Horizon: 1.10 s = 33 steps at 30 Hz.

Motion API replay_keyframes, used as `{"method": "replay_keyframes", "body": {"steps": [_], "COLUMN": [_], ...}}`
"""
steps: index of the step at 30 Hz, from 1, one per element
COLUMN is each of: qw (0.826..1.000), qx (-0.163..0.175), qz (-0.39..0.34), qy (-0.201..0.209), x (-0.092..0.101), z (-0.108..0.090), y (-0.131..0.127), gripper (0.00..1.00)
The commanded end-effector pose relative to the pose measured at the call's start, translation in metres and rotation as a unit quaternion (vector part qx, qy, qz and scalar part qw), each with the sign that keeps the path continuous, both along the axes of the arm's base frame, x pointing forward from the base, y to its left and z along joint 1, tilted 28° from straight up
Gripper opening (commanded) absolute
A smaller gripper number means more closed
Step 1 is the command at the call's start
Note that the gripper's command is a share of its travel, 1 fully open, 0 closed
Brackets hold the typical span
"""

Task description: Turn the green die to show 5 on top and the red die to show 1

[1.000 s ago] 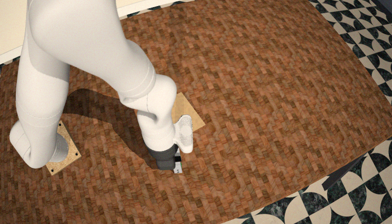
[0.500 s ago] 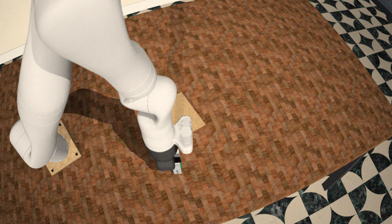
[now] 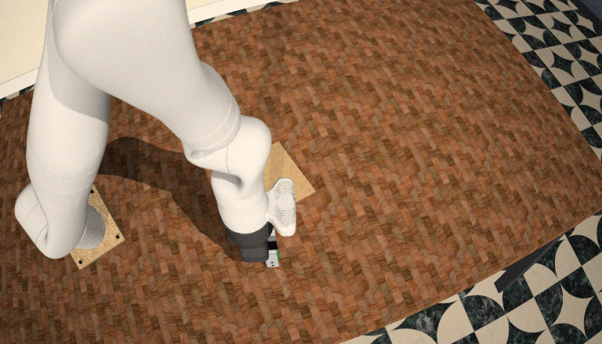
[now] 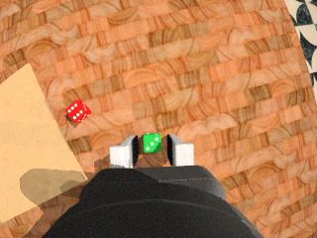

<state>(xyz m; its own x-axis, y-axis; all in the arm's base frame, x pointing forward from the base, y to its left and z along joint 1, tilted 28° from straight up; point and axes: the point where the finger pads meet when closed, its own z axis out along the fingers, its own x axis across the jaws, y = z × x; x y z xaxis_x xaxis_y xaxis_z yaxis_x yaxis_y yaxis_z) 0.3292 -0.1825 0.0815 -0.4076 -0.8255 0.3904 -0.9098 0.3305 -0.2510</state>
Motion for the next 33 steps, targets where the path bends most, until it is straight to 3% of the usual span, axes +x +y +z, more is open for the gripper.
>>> {"method": "replay_keyframes", "body": {"steps": [1, 11, 12, 33], "qw": [1.0, 1.0, 1.0, 1.0], "qx": [0.0, 0.0, 0.0, 0.0], "qz": [0.0, 0.0, 0.0, 0.0], "qy": [0.0, 0.0, 0.0, 0.0], "x": [0.0003, 0.0003, 0.0003, 0.0003], "z": [0.0002, 0.0002, 0.0002, 0.0002], "y": [0.0002, 0.0002, 0.0002, 0.0002], "gripper": [0.64, 0.64, 0.34, 0.34]}}
